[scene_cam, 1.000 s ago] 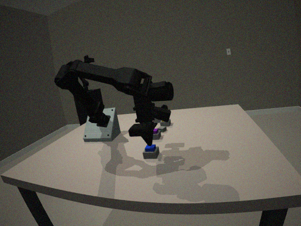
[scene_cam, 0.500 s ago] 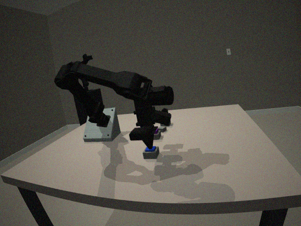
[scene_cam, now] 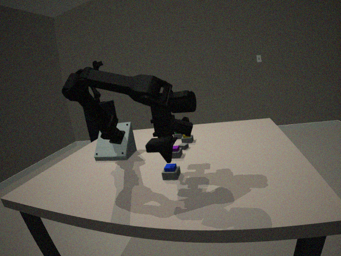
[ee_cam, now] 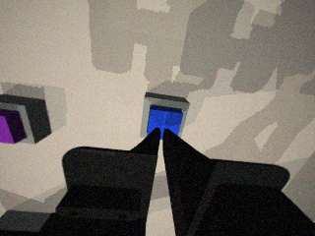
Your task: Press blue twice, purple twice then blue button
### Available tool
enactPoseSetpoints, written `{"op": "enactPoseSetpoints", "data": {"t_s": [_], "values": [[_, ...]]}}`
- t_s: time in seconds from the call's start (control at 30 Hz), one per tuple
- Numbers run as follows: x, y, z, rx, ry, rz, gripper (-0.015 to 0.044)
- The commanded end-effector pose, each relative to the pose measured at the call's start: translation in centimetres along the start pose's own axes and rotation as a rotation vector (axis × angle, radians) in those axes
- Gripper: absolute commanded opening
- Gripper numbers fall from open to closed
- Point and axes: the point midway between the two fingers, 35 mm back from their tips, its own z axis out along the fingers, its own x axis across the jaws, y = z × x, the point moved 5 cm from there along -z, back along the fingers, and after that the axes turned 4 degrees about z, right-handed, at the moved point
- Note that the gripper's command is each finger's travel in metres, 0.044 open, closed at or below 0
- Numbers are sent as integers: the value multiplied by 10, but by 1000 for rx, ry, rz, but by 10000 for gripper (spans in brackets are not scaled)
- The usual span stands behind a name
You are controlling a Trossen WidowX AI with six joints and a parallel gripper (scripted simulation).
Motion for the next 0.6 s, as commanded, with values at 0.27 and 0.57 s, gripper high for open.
{"op": "enactPoseSetpoints", "data": {"t_s": [0.27, 0.57], "values": [[-3, 1, -9, -8, -5, 10, 20], [-3, 2, 5, -9, -5, 10, 20]]}}
